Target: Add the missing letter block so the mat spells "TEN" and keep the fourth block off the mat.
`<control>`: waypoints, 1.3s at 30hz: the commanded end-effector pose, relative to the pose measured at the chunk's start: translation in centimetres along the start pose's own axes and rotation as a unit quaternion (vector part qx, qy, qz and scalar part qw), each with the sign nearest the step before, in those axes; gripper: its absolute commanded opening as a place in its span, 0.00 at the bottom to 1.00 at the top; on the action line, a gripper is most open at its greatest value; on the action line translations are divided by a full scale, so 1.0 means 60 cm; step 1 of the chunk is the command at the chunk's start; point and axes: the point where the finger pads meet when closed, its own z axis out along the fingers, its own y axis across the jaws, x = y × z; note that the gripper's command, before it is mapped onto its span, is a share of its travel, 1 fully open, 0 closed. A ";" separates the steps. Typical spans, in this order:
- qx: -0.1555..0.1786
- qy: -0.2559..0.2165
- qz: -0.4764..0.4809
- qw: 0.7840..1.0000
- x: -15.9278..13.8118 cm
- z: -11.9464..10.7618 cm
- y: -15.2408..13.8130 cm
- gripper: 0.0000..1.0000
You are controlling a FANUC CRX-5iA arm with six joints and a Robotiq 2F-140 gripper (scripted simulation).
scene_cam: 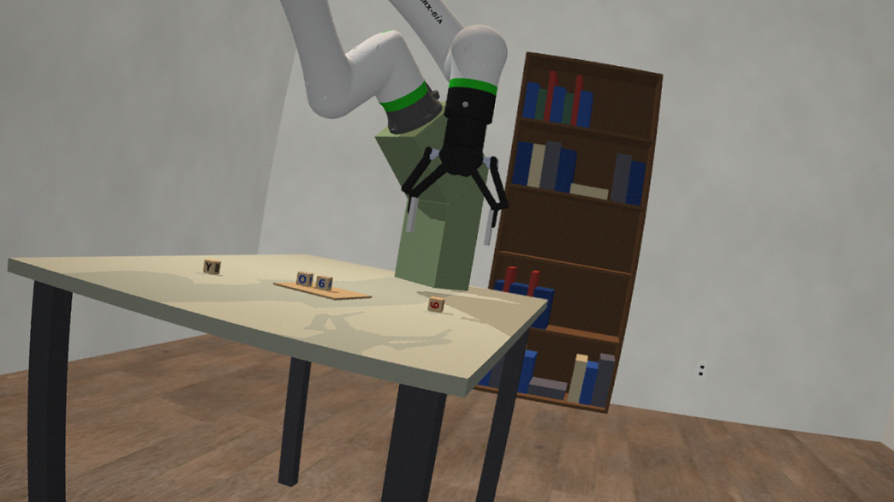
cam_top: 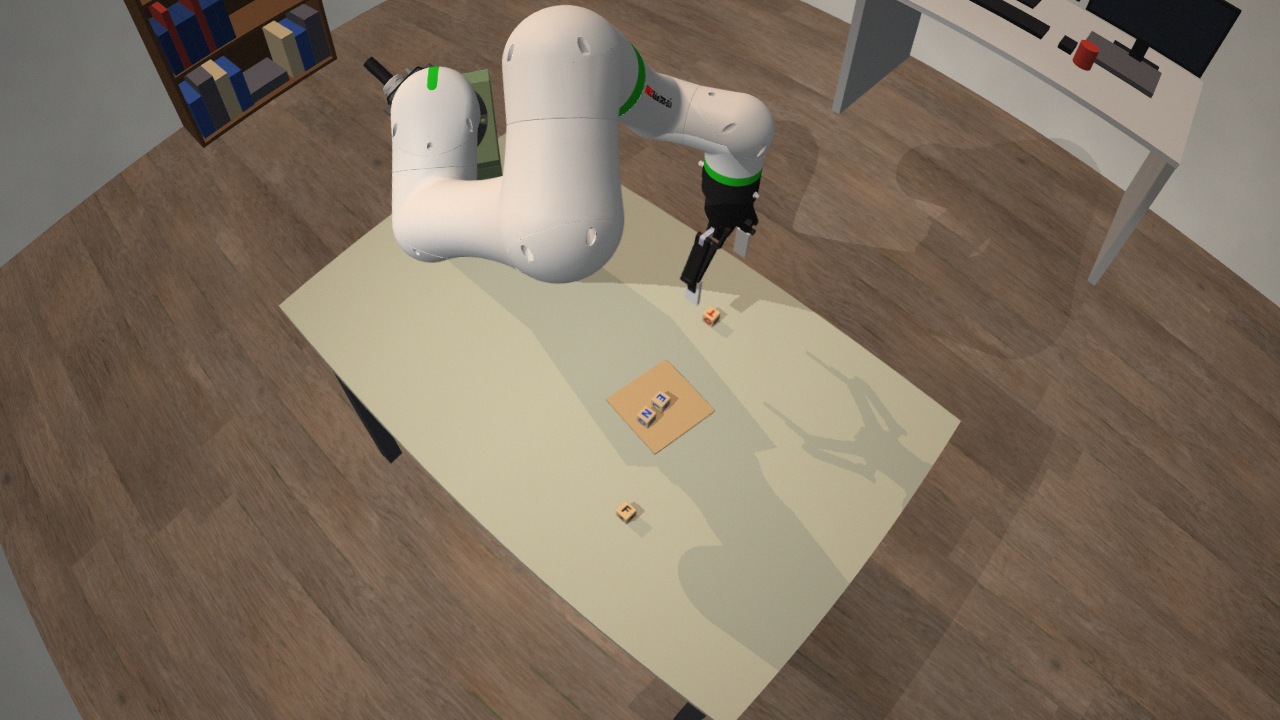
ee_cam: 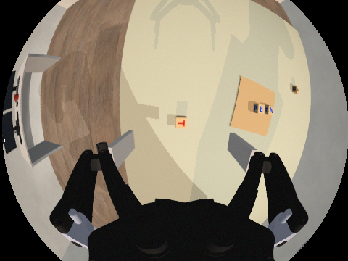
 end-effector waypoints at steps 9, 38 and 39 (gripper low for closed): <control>0.000 -0.002 -0.001 1.000 -0.001 0.045 0.000 0.37; 0.000 -0.002 -0.001 1.000 -0.001 0.045 0.000 0.37; 0.000 -0.002 -0.001 1.000 -0.001 0.045 0.000 0.37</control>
